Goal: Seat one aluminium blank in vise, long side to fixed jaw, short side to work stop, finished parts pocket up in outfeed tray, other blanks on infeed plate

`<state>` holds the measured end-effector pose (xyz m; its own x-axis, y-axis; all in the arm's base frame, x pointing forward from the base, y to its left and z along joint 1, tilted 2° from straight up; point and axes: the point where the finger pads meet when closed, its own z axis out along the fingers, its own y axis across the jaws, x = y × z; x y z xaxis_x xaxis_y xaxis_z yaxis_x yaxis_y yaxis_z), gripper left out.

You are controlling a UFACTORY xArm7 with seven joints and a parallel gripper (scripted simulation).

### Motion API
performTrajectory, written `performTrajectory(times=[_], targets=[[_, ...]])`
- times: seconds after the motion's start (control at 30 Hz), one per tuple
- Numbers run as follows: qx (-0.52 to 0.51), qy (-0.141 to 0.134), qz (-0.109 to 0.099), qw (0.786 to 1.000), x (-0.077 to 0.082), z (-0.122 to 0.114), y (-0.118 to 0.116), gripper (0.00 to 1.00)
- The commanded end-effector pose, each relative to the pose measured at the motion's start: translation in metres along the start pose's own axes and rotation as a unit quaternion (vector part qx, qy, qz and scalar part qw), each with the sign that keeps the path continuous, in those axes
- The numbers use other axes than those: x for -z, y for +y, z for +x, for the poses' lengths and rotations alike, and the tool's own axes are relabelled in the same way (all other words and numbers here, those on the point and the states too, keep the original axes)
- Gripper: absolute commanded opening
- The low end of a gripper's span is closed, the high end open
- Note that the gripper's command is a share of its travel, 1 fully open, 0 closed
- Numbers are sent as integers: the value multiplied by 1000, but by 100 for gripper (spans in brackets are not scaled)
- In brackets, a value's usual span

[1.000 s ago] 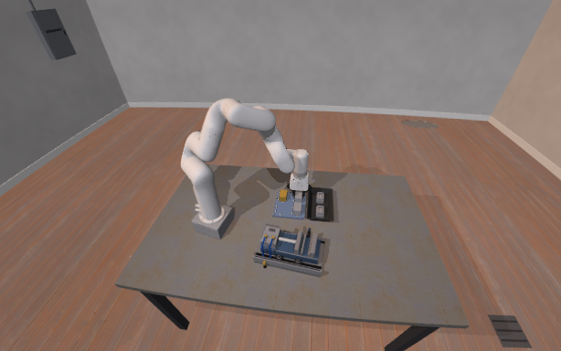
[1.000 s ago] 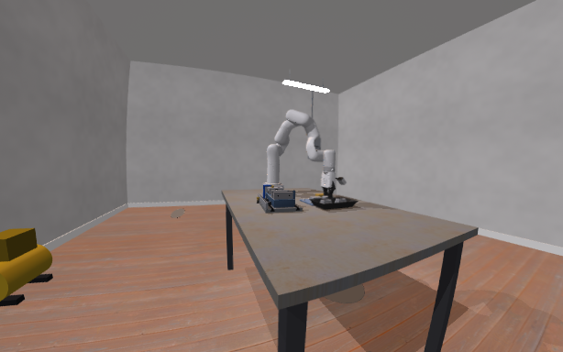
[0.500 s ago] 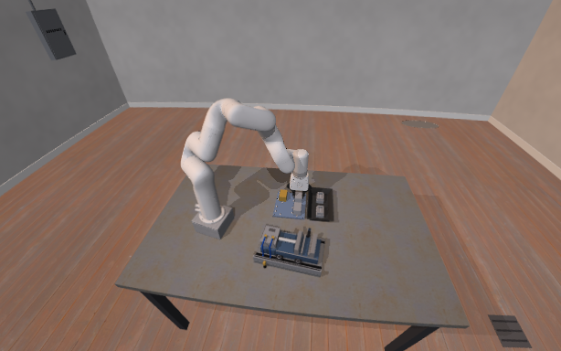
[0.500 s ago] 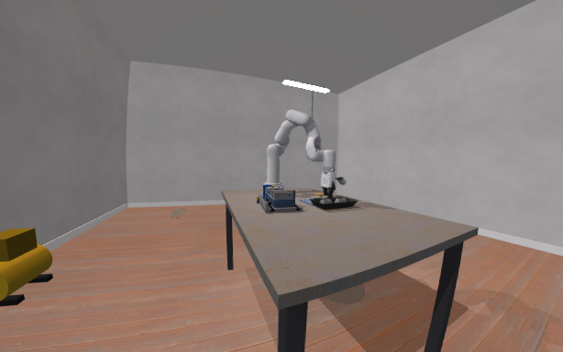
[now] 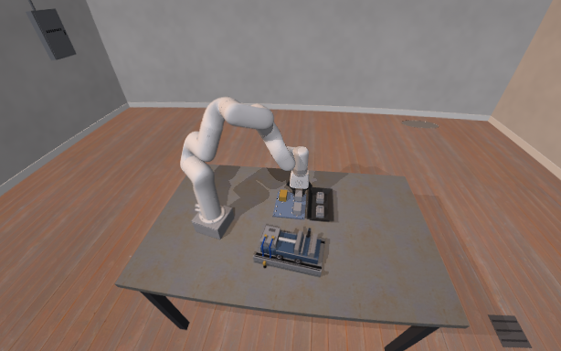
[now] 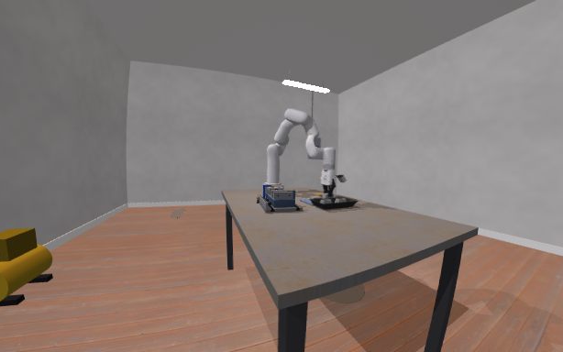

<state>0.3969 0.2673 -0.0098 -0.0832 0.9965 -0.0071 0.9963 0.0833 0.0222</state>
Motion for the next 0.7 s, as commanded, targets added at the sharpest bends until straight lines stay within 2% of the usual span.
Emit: performTrajectory(times=[0.0, 0.4, 0.47, 0.67], targets=[[0, 1, -2, 1000, 13, 1, 1, 0], [0, 1, -2, 1000, 69, 1, 1, 0], [0, 1, -2, 1000, 69, 1, 1, 0], [0, 1, -2, 1000, 91, 1, 1, 0]])
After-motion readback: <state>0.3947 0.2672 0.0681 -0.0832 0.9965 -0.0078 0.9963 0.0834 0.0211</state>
